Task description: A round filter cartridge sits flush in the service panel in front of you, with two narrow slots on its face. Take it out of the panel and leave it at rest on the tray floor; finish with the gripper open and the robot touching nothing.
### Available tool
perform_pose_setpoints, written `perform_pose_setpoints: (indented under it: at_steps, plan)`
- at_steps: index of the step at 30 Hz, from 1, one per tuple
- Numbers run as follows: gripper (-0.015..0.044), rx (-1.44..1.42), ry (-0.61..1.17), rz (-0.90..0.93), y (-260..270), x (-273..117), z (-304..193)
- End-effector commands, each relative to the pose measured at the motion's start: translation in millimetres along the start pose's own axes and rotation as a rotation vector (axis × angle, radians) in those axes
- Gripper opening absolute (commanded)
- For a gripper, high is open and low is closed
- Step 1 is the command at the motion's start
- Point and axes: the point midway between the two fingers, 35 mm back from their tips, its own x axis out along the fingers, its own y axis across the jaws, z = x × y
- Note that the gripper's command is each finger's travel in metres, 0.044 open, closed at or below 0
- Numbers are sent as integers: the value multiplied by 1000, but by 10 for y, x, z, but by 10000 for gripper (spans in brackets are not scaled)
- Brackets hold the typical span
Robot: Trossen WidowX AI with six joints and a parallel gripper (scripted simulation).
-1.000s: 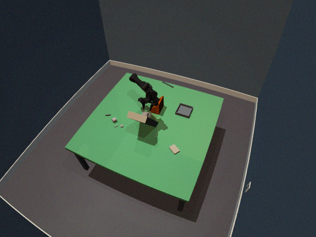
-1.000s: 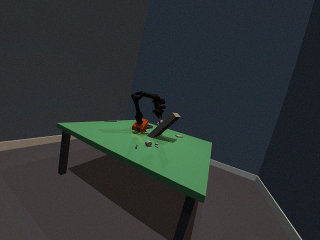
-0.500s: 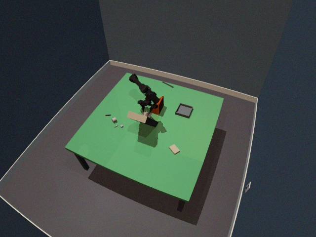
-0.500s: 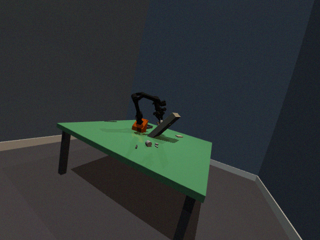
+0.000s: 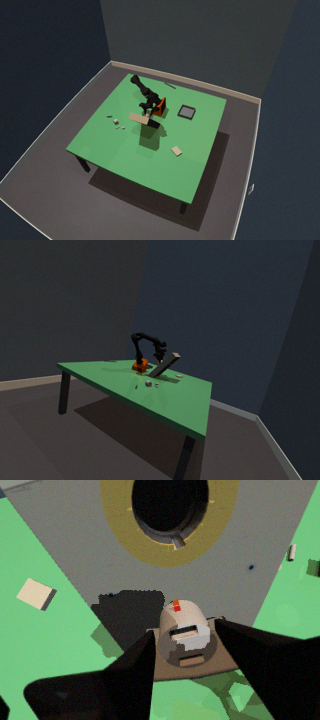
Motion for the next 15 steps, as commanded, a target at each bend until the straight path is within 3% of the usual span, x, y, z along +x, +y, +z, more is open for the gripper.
perform_pose_setpoints:
  at_steps: [1,7,15]
  plan:
    - [232,1,0,0,0,-1,0]
    - [192,1,0,0,0,-1,0]
    - [0,0,0,0,2,-53,115]
